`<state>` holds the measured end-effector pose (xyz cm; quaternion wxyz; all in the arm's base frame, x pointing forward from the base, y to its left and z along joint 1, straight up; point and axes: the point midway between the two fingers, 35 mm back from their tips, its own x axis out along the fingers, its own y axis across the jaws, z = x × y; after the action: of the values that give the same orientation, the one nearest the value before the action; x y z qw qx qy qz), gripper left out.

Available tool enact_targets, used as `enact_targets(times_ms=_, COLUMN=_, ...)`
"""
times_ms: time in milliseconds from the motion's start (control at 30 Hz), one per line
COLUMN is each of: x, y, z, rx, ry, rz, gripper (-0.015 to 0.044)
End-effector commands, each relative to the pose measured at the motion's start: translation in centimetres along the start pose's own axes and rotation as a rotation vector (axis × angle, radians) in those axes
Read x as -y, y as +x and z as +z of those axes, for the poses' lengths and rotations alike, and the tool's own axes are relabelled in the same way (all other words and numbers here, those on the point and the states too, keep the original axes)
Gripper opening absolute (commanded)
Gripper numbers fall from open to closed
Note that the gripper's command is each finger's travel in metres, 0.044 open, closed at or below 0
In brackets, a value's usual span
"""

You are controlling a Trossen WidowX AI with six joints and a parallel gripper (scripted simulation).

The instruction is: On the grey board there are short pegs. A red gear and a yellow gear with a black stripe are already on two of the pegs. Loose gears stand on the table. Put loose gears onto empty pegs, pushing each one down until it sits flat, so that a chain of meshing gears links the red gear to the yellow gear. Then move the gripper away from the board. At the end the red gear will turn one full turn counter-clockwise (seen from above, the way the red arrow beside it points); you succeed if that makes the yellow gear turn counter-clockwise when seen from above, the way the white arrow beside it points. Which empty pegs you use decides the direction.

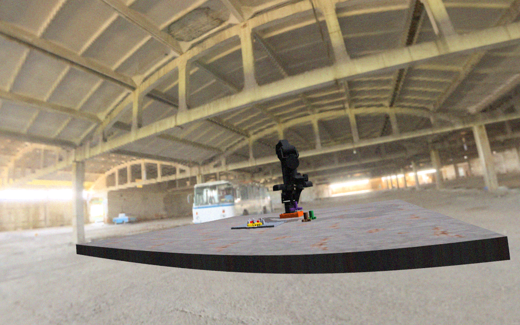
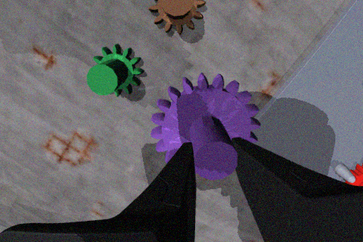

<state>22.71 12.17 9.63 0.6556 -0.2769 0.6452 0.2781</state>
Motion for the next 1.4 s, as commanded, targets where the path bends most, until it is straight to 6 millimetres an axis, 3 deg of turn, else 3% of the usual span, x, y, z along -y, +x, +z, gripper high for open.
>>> enact_targets(times_ms=0, x=0.1, y=-1.0, z=0.2, rx=0.007, ry=-0.005, rz=-0.004, gripper=0.0000)
enact_targets(times_ms=1367, x=-0.1, y=-9.2, z=-0.7, rx=0.007, ry=-0.005, rz=-0.004, gripper=0.0000)
